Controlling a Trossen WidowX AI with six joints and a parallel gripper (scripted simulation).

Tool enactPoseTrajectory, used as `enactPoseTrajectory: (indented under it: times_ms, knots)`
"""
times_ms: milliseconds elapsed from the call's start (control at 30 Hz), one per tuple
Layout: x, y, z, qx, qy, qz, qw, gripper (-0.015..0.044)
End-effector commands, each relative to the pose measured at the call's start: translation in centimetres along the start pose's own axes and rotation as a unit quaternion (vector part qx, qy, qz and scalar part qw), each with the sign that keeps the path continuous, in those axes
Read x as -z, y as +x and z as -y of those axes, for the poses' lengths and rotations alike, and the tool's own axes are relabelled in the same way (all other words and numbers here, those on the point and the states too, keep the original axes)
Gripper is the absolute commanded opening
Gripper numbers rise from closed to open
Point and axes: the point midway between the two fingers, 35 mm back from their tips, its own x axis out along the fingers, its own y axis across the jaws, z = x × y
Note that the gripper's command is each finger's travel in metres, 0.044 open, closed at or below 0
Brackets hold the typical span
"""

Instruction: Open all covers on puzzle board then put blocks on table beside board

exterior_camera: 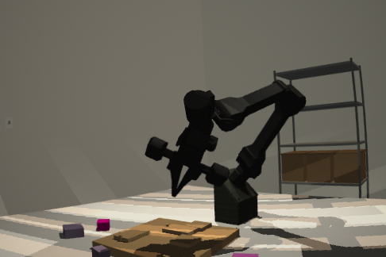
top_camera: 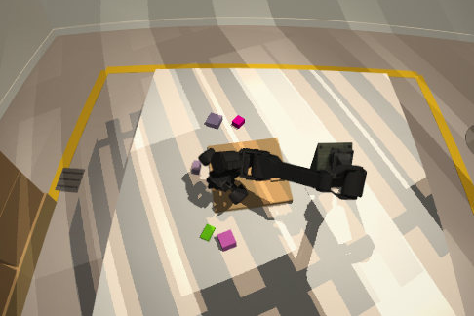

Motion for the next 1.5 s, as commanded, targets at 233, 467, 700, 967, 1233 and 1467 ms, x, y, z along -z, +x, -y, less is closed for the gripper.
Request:
enactPoseTrajectory:
  times_ms: [233, 467, 700, 967, 1233, 1467]
  knots:
    - [6.0, 0.4, -0.9, -0.033, 0.092, -0.091, 0.991, 0.0]
    - [9.4, 0.1, -2.1, -0.055, 0.154, -0.148, 0.975, 0.0]
    - [12.6, -0.7, -3.6, -0.078, 0.217, -0.205, 0.951, 0.0]
    - [15.7, -2.0, -5.7, -0.105, 0.29, -0.269, 0.912, 0.0]
    - [17.4, -3.0, -7.2, -0.124, 0.339, -0.309, 0.88, 0.0]
    - [17.4, -3.0, -7.2, -0.124, 0.339, -0.309, 0.88, 0.0]
